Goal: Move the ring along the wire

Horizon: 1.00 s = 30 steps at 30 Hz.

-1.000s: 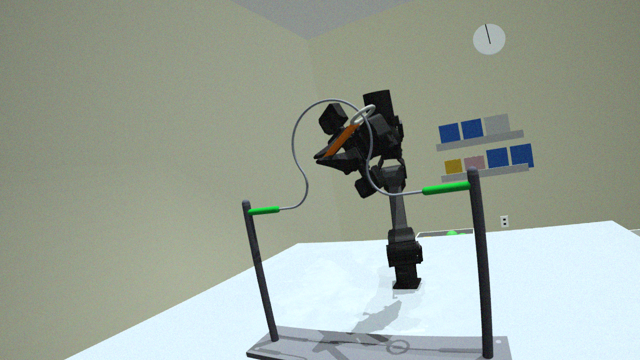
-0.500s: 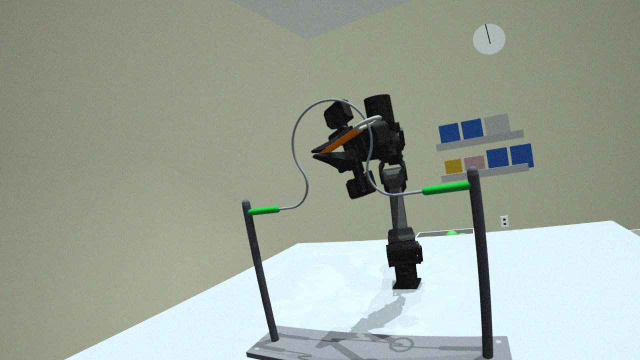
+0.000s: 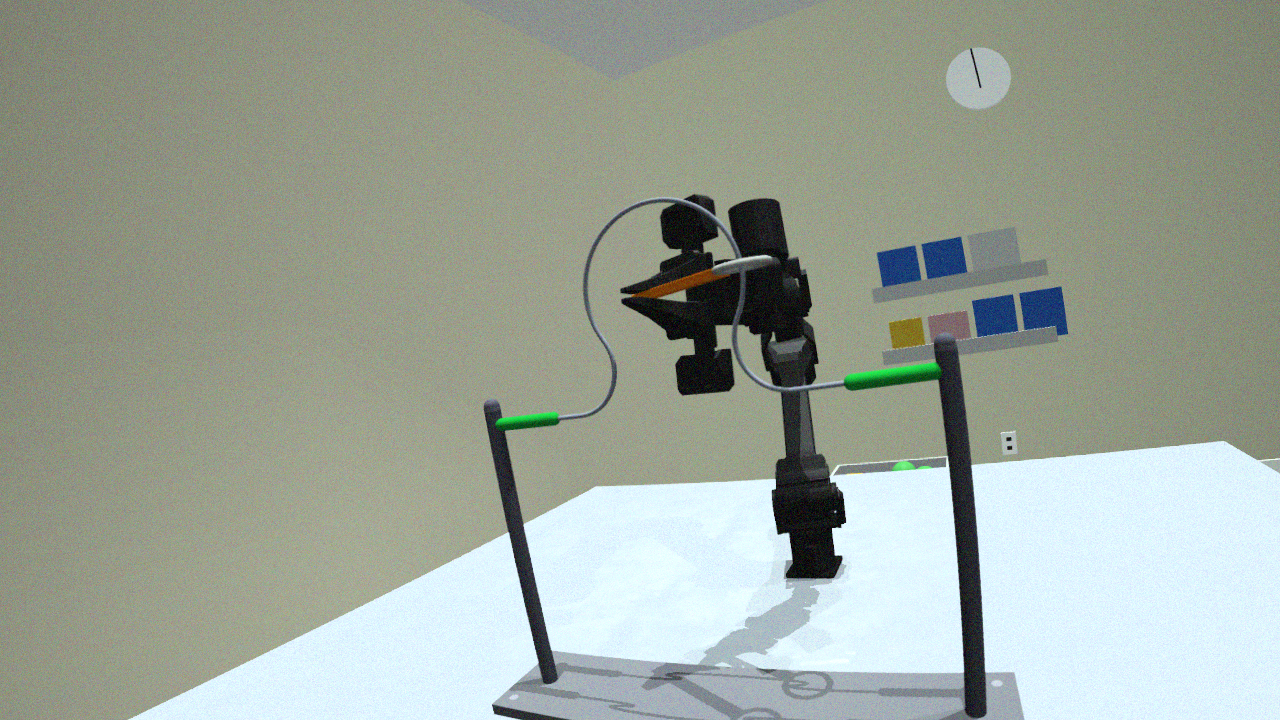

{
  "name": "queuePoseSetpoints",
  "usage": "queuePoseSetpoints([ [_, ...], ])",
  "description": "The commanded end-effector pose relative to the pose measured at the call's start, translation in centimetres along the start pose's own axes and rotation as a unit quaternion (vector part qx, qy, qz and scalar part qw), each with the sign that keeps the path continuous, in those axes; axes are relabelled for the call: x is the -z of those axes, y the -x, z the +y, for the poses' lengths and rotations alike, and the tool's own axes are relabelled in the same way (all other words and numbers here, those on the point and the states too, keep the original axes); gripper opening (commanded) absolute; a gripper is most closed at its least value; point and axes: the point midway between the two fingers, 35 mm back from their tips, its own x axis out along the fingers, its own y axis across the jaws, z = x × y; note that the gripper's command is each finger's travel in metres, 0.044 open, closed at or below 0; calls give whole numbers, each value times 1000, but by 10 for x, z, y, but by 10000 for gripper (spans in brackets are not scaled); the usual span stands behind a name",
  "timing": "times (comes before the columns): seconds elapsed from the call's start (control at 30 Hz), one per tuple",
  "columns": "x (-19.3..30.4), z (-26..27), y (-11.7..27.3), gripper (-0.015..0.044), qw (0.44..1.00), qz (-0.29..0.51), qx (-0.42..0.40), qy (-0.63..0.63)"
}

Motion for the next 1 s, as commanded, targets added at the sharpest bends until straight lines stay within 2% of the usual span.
queuePoseSetpoints([
  [0.0,2,-2,1,-150,999,-3,17,27],
  [0.97,2,-6,0,-150,982,-18,95,163],
])
